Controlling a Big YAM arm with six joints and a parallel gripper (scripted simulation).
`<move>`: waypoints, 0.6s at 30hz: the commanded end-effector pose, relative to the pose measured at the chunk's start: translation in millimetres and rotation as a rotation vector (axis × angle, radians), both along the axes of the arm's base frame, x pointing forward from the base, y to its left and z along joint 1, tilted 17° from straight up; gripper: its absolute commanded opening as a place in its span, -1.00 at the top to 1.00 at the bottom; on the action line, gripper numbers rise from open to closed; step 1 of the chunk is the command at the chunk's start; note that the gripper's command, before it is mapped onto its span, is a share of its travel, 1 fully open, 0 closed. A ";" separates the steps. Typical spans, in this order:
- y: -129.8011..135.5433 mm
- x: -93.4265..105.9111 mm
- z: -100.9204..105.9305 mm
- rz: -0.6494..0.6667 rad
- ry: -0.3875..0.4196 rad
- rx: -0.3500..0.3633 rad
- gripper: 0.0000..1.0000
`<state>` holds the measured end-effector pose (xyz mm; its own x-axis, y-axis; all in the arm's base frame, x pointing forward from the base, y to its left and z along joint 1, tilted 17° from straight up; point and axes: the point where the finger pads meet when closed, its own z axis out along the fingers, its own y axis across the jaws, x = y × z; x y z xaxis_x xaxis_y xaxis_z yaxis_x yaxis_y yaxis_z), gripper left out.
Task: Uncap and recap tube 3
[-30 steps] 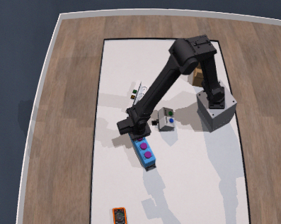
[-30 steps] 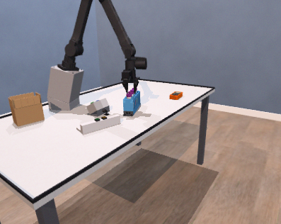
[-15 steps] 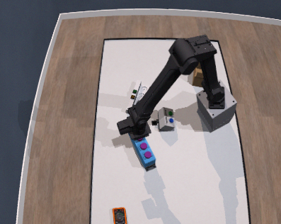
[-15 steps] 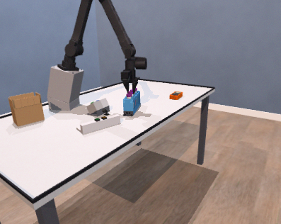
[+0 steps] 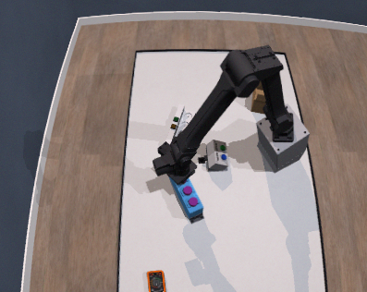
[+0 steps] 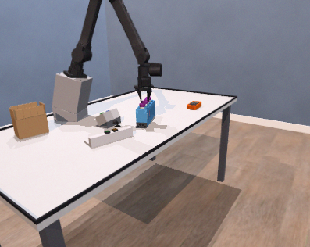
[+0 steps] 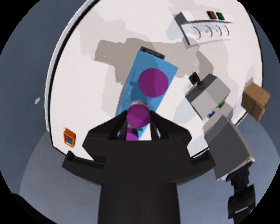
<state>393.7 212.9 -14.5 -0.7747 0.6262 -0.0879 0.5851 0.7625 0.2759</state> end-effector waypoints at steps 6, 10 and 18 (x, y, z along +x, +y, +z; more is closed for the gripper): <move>-0.9 9.0 11.7 0.399 -0.092 -0.097 1.00; -0.9 8.9 11.8 0.590 -0.124 -0.148 1.00; -1.0 8.7 11.5 0.915 -0.178 -0.233 1.00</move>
